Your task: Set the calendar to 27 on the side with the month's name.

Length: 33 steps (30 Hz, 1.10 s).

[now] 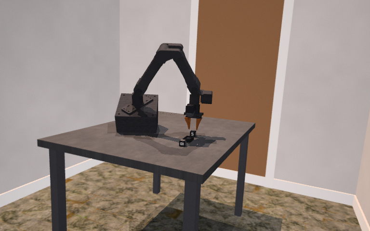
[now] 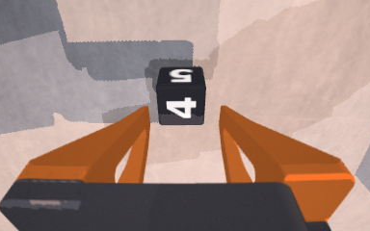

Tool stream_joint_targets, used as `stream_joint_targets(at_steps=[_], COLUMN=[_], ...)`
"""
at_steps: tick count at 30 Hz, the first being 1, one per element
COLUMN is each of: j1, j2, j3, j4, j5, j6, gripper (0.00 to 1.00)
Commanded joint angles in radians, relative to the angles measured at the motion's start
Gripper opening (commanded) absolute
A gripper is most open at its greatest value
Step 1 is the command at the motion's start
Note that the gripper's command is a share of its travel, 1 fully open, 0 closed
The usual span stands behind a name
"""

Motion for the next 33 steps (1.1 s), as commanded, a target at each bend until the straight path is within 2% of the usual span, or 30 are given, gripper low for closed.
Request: stream_joint_targets(at_steps=[1,33], j1=[0.003,-0.036], j2=[-0.004,0.070], j3=[0.010,-0.002], j4=[-0.003,0.103], j5=[0.001,-0.003], j6=[-0.002,-0.047], gripper=[0.45,0.45])
